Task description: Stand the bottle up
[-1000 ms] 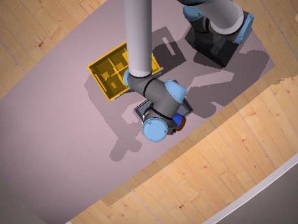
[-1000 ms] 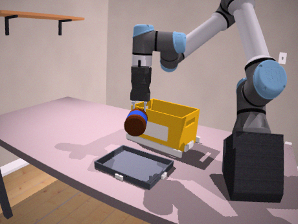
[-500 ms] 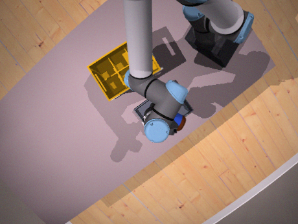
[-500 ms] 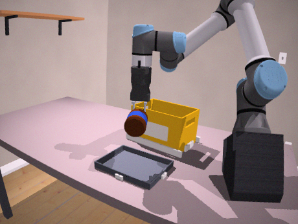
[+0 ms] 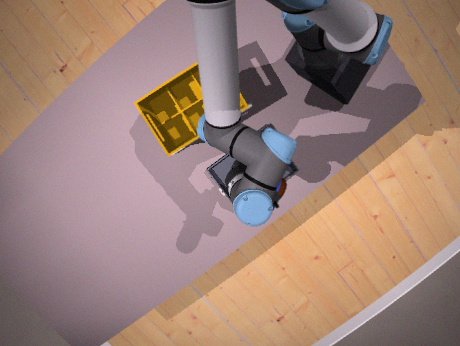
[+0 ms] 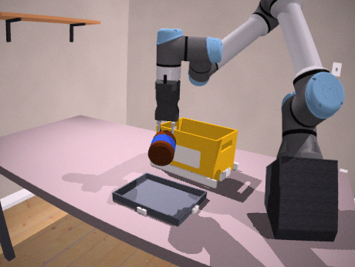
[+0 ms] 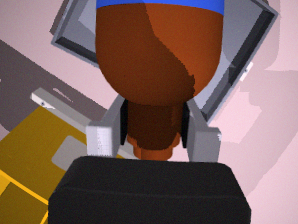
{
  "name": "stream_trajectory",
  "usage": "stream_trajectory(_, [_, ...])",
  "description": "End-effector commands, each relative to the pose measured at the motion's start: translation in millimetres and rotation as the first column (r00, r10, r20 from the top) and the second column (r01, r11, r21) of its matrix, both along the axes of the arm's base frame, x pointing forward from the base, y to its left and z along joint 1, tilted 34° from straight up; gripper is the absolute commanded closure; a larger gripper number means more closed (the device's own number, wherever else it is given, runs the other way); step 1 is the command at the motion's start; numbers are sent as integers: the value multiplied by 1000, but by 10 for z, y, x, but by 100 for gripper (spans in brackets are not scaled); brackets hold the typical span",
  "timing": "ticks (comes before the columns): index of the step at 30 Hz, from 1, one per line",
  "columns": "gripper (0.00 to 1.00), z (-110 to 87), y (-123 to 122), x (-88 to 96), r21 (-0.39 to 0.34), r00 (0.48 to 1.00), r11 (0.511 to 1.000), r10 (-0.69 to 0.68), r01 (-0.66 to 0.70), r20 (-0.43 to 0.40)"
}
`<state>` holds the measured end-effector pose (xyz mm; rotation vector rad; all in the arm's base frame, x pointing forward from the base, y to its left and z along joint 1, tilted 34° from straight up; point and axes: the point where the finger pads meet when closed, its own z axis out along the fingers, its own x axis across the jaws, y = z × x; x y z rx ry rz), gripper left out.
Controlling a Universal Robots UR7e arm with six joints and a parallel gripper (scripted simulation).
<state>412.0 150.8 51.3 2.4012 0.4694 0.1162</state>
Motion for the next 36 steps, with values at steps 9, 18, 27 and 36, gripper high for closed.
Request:
stream_trajectory(9, [100, 8, 12, 5, -62, 1000, 998, 6, -4, 28])
stream_trajectory(18, [100, 9, 13, 6, -68, 999, 998, 7, -5, 31])
stream_trajectory(27, [100, 9, 13, 6, -68, 999, 998, 7, -5, 31])
stream_trajectory(36, [100, 9, 13, 6, -68, 999, 998, 7, -5, 31])
